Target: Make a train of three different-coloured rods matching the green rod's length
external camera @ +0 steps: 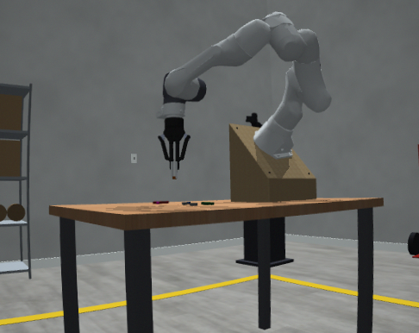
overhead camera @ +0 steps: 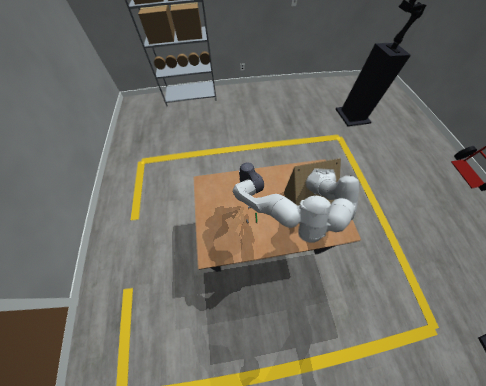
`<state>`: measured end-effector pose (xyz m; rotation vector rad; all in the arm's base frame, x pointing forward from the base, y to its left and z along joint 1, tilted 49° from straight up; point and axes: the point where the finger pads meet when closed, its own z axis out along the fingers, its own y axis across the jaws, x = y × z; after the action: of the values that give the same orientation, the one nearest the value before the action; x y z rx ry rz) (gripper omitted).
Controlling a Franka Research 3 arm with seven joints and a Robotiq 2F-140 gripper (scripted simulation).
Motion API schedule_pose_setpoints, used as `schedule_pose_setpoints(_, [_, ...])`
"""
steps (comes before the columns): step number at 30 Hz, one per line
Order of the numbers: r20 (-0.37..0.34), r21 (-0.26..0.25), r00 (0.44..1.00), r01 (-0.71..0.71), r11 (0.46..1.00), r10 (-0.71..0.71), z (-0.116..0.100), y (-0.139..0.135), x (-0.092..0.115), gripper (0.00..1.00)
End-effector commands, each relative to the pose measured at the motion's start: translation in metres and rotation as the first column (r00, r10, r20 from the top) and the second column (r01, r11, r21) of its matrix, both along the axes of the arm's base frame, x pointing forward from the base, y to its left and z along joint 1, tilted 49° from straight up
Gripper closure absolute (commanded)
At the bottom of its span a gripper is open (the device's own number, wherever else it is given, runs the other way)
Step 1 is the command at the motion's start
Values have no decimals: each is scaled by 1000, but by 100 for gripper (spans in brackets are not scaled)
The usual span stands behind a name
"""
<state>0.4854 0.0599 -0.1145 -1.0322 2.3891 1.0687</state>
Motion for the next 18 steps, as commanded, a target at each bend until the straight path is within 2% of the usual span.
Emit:
schedule_pose_setpoints(1, [-128,-5,986,107,994,-107,5,3,2,97])
schedule_pose_setpoints(13, [-252,-25,942,220,975,-219,14,12,5,97])
schedule_pose_setpoints(15, [-252,-25,942,220,975,-219,14,12,5,97])
schedule_pose_setpoints(18, [-300,-37,917,263,964,-262,18,16,6,97])
